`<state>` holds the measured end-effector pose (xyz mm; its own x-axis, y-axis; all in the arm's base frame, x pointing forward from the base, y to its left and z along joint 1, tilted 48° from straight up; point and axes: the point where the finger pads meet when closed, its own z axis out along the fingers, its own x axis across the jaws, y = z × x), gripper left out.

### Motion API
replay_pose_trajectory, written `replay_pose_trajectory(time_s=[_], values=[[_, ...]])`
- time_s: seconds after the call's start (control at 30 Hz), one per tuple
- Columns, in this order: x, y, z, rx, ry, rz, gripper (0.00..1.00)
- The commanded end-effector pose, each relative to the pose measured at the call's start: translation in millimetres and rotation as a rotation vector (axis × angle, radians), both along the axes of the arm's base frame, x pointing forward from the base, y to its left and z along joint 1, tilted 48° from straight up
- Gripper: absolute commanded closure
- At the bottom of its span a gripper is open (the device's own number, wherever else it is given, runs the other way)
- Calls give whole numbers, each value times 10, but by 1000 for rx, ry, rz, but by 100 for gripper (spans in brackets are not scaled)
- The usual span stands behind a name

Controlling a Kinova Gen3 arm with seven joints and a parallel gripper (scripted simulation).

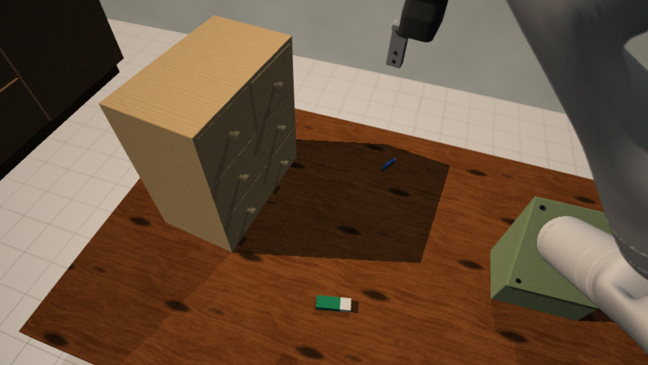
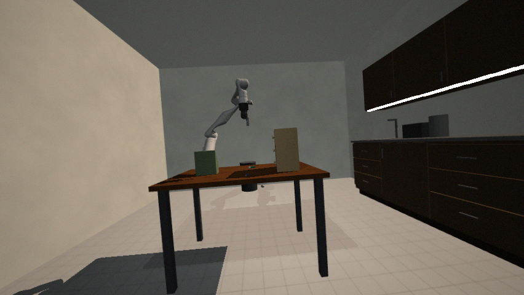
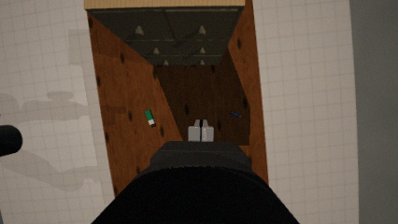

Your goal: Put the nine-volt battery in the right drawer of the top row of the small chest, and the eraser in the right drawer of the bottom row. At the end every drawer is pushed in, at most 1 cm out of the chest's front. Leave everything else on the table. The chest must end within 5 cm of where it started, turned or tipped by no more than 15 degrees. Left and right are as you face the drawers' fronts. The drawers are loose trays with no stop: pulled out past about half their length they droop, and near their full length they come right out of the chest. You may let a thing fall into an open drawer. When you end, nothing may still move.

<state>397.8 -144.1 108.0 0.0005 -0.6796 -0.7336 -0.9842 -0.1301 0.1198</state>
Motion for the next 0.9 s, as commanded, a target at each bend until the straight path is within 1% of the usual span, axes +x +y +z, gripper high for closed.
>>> replay_pose_trajectory(time_s=[0.0, 0.5, 0.87], values=[[1, -7, 4, -1, -1, -1, 100], [3, -4, -1, -2, 6, -7, 100], [12, 22, -36, -8, 54, -50, 100]])
